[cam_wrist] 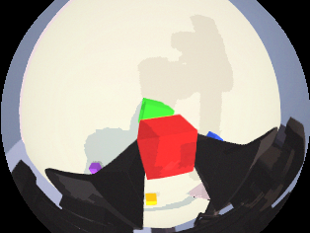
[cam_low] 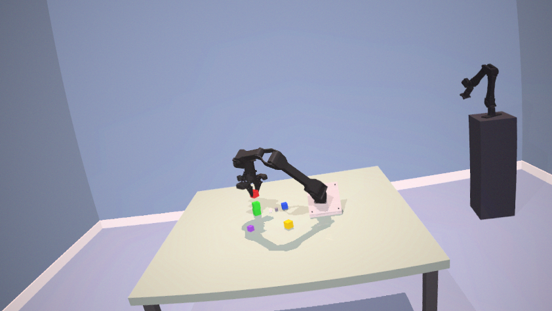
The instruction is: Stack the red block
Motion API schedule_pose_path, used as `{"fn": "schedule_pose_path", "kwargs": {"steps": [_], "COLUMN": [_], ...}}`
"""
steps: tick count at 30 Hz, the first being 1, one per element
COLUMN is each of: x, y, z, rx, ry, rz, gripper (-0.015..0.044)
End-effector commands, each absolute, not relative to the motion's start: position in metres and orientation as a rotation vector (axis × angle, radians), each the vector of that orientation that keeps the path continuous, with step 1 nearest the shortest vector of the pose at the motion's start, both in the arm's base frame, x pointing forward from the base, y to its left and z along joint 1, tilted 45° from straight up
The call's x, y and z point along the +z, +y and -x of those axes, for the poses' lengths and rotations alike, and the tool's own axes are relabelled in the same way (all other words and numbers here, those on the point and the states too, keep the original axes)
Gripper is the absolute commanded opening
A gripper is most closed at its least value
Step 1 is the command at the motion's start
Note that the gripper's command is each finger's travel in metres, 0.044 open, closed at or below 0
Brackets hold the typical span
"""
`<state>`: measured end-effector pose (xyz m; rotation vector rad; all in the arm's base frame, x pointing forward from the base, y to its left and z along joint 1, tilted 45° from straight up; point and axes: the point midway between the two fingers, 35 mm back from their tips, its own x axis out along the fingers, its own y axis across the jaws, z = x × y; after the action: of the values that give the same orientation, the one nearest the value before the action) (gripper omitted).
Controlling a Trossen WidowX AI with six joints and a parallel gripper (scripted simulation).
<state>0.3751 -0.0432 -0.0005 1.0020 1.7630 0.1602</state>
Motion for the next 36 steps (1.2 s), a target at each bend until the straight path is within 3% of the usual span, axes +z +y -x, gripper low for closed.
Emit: {"fn": "schedule_pose_path", "kwargs": {"steps": [1, 36], "x": [-0.006, -0.026], "y": [-0.039, -0.019], "z": [-0.374, -0.372], "rx": [0.159, 0.160], "ry": [1.764, 1.764], "rz": [-1.009, -1.010], "gripper": [0.0000, 0.0000]}}
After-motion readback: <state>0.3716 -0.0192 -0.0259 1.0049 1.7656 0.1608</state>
